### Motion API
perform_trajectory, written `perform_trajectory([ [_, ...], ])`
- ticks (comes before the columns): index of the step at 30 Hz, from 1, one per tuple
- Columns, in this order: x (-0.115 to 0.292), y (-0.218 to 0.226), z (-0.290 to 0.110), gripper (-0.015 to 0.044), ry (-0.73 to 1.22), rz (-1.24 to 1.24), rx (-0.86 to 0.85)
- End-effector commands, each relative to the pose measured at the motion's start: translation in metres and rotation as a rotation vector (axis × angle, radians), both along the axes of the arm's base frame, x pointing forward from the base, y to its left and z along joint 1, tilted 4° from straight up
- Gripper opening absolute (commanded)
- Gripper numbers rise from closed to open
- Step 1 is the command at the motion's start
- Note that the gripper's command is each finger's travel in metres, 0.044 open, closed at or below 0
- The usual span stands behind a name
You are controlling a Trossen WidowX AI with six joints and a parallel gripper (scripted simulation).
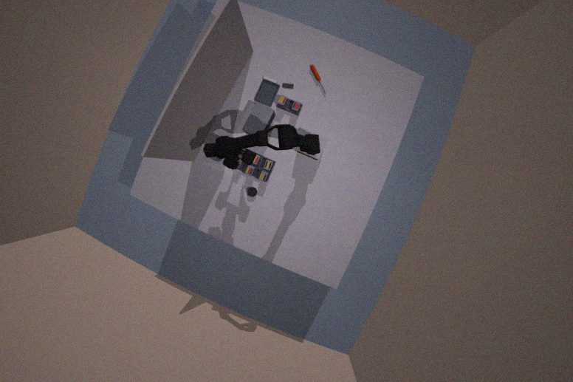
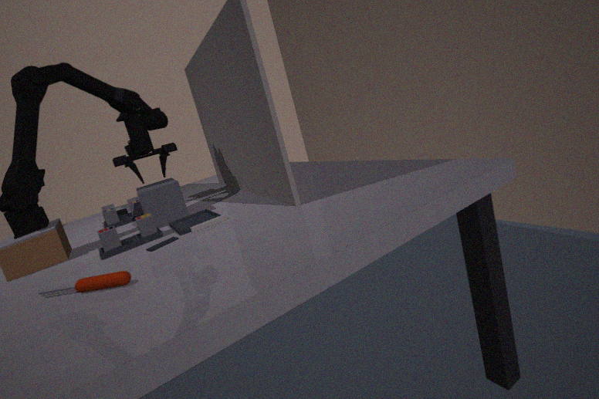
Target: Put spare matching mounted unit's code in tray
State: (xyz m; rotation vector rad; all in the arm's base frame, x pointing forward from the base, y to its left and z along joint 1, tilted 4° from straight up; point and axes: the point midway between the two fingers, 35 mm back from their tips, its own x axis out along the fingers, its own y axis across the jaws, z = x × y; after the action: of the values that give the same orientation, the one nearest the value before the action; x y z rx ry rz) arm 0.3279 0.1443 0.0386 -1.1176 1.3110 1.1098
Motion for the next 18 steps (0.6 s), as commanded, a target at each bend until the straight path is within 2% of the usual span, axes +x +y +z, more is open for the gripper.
perform_trajectory([
  [1,0.0,0.0,-0.002,0.03,-0.002,0.004,0.005],
  [18,0.001,0.001,-0.026,0.03,-0.002,0.004,0.005],
])
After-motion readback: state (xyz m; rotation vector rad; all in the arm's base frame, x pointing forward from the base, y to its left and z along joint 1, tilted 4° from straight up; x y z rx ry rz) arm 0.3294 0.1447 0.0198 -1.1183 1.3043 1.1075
